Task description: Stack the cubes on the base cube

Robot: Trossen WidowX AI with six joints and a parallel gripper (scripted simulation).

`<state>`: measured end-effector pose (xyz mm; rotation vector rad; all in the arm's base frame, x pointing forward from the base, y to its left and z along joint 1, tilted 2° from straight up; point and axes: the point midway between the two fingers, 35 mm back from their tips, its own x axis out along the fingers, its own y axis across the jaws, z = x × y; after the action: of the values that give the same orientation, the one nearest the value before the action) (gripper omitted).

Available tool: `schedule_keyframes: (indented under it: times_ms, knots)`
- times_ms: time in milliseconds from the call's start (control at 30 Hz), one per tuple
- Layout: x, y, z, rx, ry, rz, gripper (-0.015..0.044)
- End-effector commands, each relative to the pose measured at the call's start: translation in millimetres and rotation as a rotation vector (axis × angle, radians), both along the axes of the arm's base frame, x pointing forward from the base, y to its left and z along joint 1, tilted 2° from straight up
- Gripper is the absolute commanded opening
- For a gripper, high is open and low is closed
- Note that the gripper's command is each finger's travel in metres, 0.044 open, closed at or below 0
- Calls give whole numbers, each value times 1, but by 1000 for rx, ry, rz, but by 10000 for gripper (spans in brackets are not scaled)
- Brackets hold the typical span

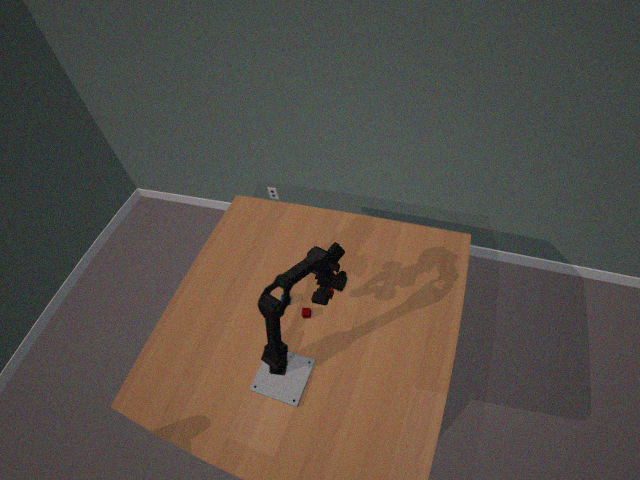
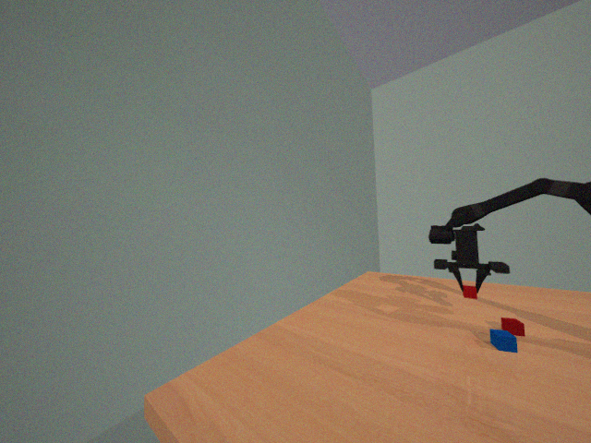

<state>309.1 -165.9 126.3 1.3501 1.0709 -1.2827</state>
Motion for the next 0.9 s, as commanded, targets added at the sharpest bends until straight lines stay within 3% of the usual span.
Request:
schedule_keyframes:
  times_ms: [0,367,867]
  knots:
    - [-1,0,12,-4,-1,-4,105]
    - [-8,3,46,-4,-1,-4,105]
    - [4,41,37,-16,2,227,105]
